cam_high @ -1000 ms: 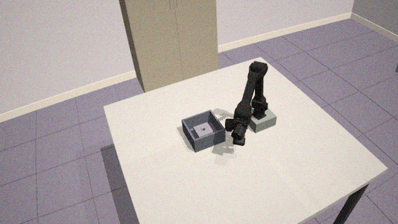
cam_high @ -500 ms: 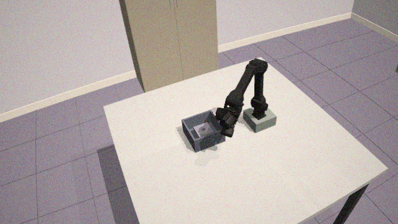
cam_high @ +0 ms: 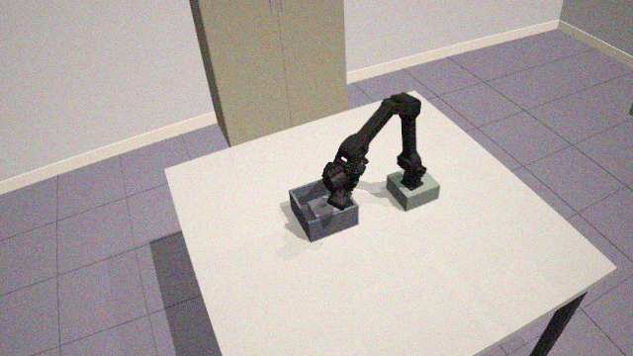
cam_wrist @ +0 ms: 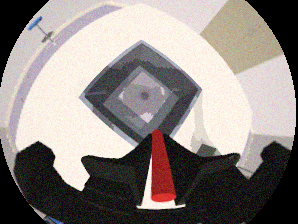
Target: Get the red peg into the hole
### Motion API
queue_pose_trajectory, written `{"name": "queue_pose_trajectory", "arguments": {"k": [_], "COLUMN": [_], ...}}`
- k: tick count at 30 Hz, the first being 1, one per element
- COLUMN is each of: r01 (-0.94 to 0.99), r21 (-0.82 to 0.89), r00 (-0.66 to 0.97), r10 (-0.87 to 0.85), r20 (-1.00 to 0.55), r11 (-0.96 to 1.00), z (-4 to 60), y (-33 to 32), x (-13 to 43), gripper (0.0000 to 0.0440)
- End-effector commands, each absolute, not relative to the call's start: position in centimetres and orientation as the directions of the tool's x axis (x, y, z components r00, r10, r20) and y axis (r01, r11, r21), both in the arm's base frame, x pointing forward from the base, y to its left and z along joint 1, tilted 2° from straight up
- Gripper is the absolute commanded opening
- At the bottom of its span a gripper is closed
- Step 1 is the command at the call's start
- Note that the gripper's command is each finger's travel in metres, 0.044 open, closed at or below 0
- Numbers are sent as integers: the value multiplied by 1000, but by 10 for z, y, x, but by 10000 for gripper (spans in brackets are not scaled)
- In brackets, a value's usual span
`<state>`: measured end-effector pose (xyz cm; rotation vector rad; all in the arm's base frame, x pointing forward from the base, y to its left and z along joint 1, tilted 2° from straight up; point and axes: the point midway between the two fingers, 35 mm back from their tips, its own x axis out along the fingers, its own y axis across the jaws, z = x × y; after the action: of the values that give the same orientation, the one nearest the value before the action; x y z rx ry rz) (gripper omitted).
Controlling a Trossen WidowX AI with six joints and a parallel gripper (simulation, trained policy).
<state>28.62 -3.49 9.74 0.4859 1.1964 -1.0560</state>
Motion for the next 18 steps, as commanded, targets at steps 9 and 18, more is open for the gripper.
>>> {"name": "queue_pose_trajectory", "arguments": {"k": [9, 18], "r01": [865, 832], "r21": [-163, -131], "r00": [24, 49], "r10": [-362, -307], "r20": [-932, -950], "r11": [475, 539], "z": [82, 61], "y": [-82, -103], "x": [314, 329], "gripper": [0, 0]}}
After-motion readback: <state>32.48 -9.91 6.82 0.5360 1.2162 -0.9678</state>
